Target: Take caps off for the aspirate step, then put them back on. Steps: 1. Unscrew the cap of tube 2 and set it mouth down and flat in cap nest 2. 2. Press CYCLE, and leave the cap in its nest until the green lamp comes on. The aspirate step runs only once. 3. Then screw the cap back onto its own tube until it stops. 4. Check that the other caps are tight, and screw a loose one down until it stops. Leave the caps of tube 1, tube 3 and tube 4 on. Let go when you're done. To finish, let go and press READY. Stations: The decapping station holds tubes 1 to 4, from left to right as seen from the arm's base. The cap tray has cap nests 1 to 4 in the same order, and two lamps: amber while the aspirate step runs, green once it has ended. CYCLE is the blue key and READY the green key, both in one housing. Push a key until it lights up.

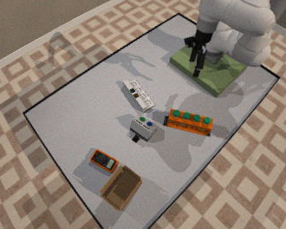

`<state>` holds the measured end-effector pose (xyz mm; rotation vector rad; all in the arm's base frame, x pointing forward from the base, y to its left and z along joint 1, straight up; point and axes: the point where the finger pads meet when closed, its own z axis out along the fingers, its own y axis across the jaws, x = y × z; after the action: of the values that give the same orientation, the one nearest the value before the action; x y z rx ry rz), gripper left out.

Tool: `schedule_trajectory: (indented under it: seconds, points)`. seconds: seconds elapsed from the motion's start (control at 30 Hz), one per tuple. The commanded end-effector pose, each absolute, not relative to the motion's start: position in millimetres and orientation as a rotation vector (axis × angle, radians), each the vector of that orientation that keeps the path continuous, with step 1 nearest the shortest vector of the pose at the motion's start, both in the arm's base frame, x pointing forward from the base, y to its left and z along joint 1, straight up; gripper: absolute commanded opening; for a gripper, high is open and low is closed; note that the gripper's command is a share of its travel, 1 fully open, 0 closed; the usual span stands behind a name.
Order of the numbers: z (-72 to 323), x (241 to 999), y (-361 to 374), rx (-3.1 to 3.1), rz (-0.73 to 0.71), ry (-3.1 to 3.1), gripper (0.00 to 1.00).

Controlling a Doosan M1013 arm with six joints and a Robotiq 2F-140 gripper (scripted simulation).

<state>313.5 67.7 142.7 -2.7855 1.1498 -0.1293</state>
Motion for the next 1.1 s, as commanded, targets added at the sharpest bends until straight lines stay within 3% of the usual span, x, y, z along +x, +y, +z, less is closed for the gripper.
schedule_trajectory:
  seconds: [0.0, 1.07]
  points:
    - [143.1, 314.0, 67.9, -2.785, -0.130, 1.150, 0.41]
    - [146.6, 327.1, 67.6, -2.836, -0.134, 1.035, 0.41]
